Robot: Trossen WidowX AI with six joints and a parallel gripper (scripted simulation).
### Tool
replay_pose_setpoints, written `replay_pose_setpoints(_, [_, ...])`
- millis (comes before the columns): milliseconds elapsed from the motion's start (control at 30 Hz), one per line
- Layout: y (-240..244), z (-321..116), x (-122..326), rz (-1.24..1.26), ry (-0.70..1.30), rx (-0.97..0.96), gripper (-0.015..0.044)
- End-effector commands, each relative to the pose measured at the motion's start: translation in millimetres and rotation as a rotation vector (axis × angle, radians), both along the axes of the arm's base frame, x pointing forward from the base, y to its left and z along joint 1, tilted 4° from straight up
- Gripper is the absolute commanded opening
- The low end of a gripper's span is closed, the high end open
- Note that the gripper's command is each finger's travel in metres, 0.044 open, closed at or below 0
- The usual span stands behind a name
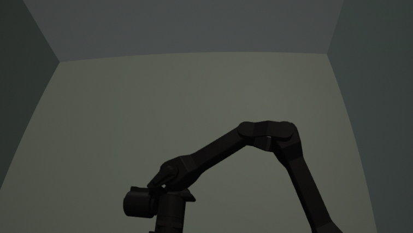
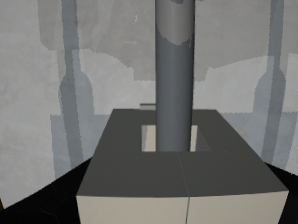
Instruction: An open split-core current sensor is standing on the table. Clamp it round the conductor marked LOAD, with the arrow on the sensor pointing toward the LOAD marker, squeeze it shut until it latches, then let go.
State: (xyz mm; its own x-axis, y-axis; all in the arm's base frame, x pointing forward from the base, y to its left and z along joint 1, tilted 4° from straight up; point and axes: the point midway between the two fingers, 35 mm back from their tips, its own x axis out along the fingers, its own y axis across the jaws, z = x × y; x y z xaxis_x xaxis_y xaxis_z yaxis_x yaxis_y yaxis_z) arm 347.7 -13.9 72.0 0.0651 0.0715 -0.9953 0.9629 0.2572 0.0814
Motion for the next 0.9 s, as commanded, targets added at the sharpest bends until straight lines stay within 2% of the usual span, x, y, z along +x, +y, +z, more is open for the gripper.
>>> replay_pose_setpoints(0, [0,0,0,0.000,0.000,0.000,0.0252])
replay_pose_setpoints(233, [0,0,0,0.000,0.000,0.000,0.0436])
replay_pose_setpoints(533, [0,2,0,0.000,0.000,0.000,0.0440])
replay_pose_setpoints(800, [-9,93,-1,0.001,0.022,-0.006,0.0440])
replay_pose_setpoints(867, [-9,102,-3,0.001,0.024,-0.007,0.0440])
